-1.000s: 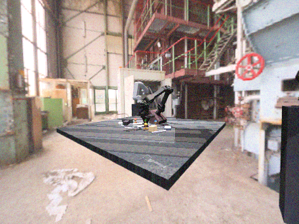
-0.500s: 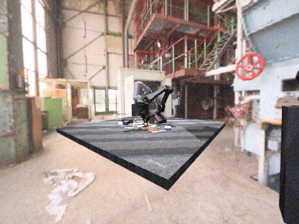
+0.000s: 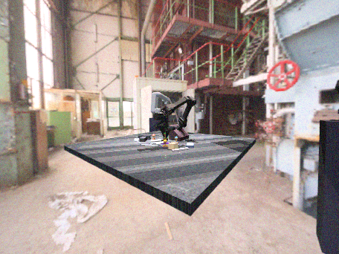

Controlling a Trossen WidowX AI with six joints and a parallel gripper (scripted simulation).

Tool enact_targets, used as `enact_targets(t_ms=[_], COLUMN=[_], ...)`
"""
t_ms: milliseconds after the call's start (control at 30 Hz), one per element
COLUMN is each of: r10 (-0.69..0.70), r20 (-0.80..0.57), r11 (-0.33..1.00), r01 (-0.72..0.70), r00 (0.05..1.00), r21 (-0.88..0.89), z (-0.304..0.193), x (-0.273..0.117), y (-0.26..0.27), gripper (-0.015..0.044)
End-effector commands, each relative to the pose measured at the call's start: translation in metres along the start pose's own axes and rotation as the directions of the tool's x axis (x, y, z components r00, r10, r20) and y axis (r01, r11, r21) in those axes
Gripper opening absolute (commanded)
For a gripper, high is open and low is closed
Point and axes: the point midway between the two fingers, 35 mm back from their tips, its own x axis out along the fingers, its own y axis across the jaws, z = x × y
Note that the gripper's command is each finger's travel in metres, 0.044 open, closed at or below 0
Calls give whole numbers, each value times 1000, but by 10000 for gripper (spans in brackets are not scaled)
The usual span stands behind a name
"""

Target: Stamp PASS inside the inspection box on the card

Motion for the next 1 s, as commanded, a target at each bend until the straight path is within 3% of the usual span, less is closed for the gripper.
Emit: enact_targets(t_ms=[0,533,967], r10=[-3,-3,-16], r20=[8,8,6], r11=[1000,1000,999], r01=[3,3,16], r00=[1000,1000,1000], r21=[-6,-6,32], z=[3,1,-39], x=[-9,-30,-29], y=[0,-1,-78], gripper=[0,0,0])
